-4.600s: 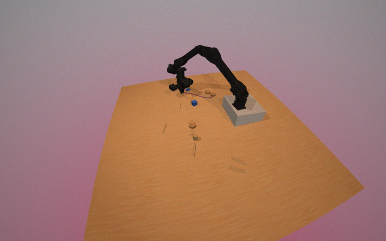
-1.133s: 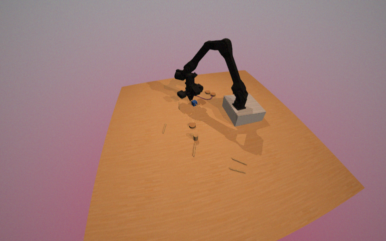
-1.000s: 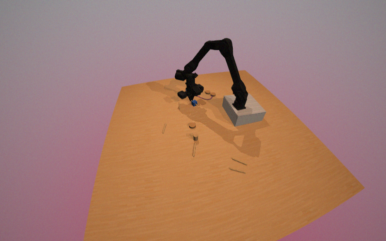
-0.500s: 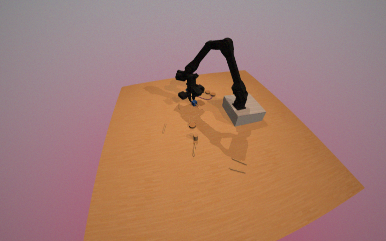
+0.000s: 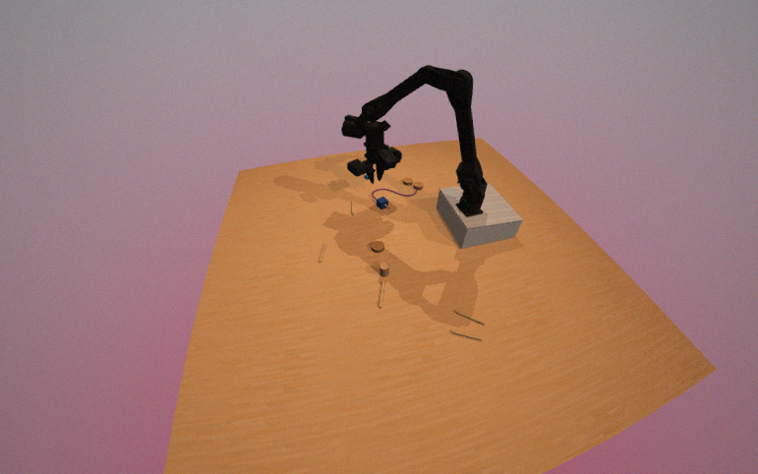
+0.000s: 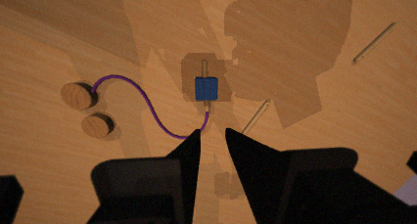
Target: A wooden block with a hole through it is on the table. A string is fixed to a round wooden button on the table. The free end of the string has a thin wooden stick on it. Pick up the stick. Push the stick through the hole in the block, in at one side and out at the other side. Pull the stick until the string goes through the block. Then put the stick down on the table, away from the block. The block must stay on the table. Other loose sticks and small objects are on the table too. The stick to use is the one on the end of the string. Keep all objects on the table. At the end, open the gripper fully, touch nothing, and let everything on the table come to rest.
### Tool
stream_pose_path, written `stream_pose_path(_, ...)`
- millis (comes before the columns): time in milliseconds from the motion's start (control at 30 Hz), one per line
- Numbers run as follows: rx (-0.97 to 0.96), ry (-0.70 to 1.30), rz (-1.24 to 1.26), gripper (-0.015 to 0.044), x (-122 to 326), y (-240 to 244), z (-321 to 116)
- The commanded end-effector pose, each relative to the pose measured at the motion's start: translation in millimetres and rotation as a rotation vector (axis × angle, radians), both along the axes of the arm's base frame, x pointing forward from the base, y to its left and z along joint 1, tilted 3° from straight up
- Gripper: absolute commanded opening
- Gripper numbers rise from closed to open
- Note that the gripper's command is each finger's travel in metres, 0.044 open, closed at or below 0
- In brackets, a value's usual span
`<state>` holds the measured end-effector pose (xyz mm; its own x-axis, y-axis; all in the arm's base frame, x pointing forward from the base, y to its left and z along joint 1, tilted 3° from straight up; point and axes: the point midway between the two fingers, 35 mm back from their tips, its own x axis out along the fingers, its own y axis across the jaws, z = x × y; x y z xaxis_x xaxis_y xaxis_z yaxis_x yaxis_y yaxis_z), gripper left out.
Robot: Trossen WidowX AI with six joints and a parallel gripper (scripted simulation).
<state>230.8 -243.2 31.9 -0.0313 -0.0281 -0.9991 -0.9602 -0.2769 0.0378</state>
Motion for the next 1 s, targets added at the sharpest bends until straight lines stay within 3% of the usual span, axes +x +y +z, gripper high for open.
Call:
stream_pose_path(0,-0.004,-0.004,-0.062,0.0125,0,1,0)
stream_pose_path(533,-0.043,-0.037,-1.588,0.0125,-9,29,0)
stream_pose_path(967,-0.066,-0.046,-2.269,0.0125,-14,43,-1)
